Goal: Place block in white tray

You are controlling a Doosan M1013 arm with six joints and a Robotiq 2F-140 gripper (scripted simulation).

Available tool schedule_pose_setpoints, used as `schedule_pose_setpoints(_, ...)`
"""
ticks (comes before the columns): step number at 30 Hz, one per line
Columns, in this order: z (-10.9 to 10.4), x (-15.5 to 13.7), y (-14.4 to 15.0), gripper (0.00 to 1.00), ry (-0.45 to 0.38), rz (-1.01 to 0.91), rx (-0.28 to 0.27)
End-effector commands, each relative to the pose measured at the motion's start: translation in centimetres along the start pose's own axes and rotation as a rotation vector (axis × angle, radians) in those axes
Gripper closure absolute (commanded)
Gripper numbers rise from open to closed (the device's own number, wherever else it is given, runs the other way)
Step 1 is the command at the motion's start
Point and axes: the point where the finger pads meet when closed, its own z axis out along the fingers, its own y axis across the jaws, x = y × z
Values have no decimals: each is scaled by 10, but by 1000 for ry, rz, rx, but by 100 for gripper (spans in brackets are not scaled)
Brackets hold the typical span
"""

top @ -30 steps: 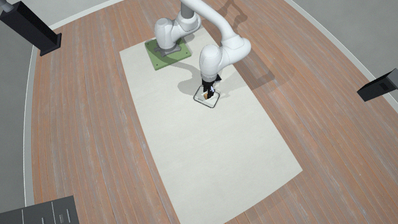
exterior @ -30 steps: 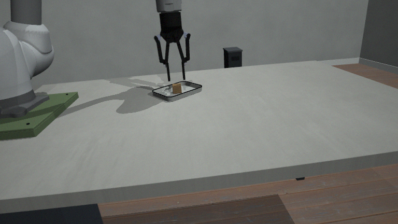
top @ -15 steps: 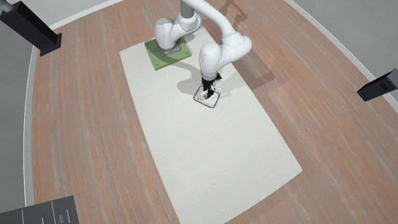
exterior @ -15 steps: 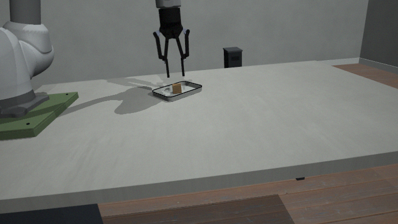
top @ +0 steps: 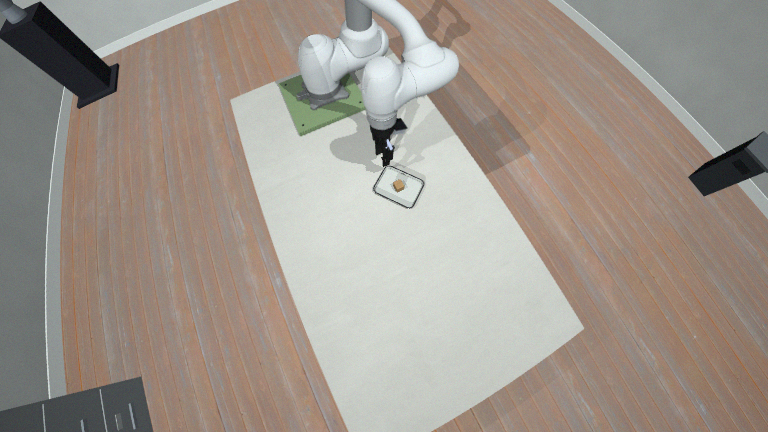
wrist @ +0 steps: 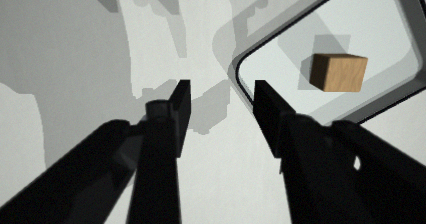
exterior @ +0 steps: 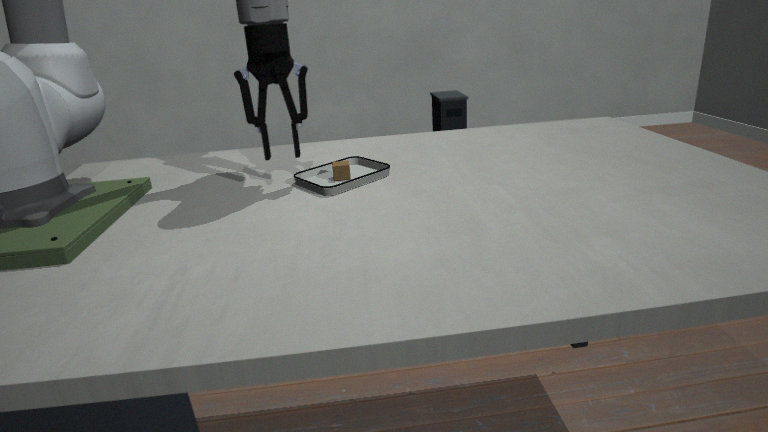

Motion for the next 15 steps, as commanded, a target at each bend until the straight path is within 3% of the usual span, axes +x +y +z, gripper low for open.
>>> schedule_pose_setpoints(1, -3, -10, -69, 60, -2, -5, -5)
schedule_pose_setpoints(3, -3, -14, -98, 60, -2, -5, -5)
schedule_pose_setpoints(5, -3, -14, -98, 60, -2, -5, -5)
schedule_pose_setpoints(6, -5, -19, -129, 60, -2, -5, -5)
schedule_pose_setpoints(15, -5, -19, -129, 60, -2, -5, -5)
